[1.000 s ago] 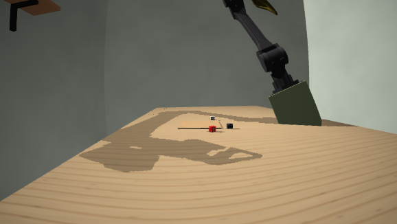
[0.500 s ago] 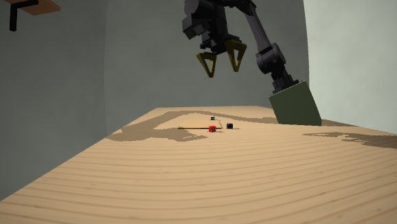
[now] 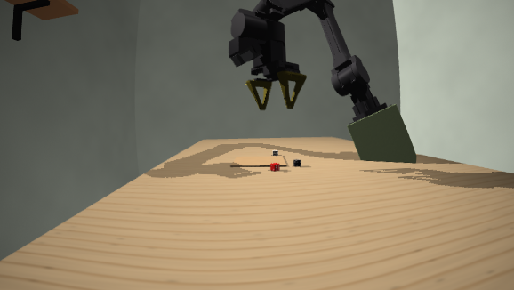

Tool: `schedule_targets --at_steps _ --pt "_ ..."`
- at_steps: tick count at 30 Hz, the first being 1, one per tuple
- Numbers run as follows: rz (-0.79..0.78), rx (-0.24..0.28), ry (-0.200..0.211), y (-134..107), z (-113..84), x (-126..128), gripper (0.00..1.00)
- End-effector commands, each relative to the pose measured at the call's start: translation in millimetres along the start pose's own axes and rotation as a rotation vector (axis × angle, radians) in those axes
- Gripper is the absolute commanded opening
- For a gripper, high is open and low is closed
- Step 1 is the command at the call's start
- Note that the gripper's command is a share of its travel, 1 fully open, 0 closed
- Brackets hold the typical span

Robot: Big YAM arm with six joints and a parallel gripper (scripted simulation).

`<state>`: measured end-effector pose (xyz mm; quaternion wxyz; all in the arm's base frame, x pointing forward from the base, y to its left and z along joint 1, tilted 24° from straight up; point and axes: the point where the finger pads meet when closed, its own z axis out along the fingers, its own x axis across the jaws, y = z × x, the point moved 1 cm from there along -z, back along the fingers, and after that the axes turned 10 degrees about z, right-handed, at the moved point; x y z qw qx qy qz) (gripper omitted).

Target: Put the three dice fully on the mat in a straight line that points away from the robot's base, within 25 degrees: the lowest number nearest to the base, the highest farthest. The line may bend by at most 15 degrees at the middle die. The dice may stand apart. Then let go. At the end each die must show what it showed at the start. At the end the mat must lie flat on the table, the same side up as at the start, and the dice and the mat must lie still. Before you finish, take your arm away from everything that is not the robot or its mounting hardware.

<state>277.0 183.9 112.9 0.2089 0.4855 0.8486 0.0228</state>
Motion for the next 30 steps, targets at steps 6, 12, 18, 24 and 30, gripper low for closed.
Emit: schedule_targets --at_steps 6,12,18,24,30 --pt "-0.010 -0.074 0.021 17.6 -18.5 4.7 1.00" --pt "0.084 -0.032 0.013 6.5 -1.6 5.6 1.00" --pt "0.255 -0.023 0.009 9.4 8.0 0.0 1.00" --pt "0.480 -0.016 0.009 6.9 19.6 0.5 1.00" --pt "0.661 -0.029 0.018 15.3 22.6 0.0 1.00"
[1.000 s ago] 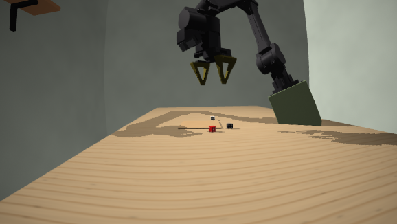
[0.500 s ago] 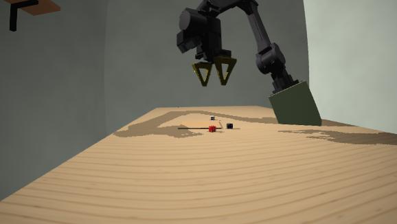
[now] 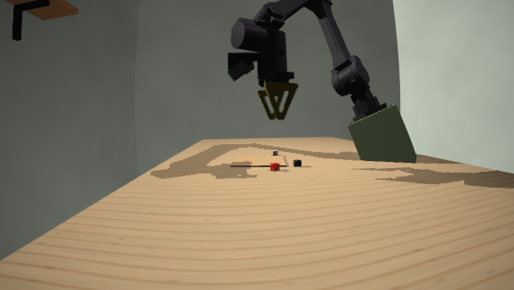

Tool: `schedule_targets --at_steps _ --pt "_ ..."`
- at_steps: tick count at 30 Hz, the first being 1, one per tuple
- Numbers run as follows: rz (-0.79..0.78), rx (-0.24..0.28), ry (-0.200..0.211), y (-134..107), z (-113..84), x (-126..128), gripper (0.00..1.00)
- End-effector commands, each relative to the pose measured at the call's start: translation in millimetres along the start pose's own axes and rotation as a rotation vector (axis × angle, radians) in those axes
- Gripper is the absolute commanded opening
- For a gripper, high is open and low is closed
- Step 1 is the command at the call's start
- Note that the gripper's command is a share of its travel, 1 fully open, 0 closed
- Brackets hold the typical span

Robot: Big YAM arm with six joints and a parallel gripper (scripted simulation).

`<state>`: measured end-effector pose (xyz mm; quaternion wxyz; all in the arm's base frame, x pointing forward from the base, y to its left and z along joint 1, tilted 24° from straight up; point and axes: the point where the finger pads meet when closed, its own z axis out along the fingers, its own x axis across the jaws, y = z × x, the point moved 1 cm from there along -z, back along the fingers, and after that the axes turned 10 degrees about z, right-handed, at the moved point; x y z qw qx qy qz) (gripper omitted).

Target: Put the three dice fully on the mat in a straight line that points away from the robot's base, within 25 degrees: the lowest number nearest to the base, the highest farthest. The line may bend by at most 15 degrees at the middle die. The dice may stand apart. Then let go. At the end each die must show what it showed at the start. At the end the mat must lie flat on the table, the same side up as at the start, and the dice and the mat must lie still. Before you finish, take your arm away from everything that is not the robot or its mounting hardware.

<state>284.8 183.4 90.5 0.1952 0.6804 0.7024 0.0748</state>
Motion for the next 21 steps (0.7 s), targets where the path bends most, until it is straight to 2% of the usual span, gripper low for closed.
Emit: schedule_targets --at_steps 1,11,15,17,19,21 --pt "0.166 -0.024 0.020 14.8 -0.8 4.0 1.00" --pt "0.442 -0.011 0.011 7.1 15.8 0.2 1.00" --pt "0.548 -0.033 0.040 24.9 9.5 8.5 1.00" --pt "0.624 -0.014 0.017 10.6 21.4 1.6 1.00" --pt "0.693 -0.010 0.012 7.4 26.1 -0.1 1.00" --pt "0.693 -0.010 0.012 7.4 26.1 -0.1 1.00"
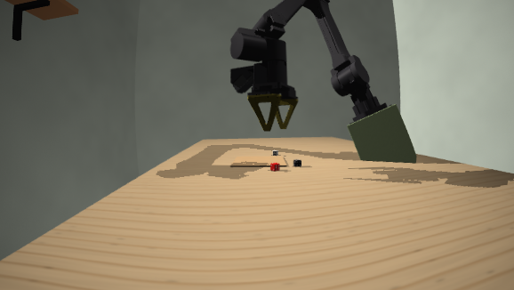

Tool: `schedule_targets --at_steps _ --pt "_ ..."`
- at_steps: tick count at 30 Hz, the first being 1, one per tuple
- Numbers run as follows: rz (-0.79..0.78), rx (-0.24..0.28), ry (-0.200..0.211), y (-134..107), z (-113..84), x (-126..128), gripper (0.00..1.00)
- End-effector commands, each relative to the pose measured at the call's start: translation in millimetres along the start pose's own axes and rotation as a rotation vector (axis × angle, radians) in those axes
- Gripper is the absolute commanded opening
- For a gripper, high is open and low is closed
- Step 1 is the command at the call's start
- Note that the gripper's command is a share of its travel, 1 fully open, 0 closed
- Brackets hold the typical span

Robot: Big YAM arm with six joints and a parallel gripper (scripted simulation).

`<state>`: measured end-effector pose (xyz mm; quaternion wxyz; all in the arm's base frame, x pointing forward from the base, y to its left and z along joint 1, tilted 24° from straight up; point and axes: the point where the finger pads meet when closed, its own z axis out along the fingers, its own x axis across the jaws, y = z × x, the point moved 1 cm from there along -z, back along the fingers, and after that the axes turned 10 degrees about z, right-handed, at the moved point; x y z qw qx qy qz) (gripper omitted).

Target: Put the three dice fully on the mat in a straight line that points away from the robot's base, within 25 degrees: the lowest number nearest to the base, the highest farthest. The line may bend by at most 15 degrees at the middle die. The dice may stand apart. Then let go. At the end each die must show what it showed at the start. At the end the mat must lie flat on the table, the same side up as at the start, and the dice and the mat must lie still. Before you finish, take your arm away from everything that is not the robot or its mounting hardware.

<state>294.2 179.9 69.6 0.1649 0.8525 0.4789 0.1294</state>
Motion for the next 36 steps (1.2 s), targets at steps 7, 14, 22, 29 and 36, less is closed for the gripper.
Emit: schedule_targets --at_steps 7,14,22,29,36 --pt "0.329 -0.004 0.009 5.4 12.2 2.0 1.00" --pt "0.507 -0.006 0.024 8.4 14.9 4.4 1.00" --pt "0.515 -0.007 0.035 11.5 12.1 8.8 0.30" --pt "0.515 -0.007 0.035 11.5 12.1 8.8 0.30" --pt "0.515 -0.007 0.035 11.5 12.1 8.8 0.30"
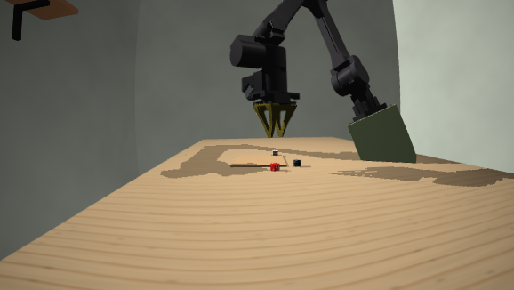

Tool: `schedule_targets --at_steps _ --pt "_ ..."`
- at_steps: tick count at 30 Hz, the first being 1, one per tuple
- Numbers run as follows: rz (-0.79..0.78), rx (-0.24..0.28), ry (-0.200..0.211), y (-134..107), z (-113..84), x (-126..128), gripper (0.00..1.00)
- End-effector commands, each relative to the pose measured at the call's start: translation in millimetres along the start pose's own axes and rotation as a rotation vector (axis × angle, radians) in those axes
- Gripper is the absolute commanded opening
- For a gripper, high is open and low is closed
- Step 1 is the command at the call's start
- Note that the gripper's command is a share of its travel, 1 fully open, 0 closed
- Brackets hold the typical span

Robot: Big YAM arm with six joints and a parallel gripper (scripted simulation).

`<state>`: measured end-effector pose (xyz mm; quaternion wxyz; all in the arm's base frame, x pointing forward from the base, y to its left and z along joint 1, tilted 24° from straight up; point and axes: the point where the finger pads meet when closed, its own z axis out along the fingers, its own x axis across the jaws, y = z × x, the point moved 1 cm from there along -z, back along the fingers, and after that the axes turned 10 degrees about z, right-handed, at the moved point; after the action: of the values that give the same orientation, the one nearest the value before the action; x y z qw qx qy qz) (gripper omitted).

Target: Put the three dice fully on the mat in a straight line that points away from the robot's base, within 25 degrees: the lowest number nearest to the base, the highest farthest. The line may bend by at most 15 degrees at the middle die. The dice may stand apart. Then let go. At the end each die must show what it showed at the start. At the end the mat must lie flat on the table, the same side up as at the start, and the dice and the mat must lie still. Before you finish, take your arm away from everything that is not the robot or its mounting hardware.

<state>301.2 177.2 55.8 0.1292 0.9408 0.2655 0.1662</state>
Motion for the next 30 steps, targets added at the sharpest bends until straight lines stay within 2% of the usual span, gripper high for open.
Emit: schedule_targets --at_steps 1,19,26,30 --pt "0.041 0.001 0.032 5.3 -3.5 12.2 0.30" --pt "0.040 0.001 0.031 5.2 -3.1 11.9 0.30" --pt "0.023 -0.002 0.009 3.4 5.1 4.5 0.30" --pt "0.014 -0.001 0.014 3.6 6.7 7.4 0.30"
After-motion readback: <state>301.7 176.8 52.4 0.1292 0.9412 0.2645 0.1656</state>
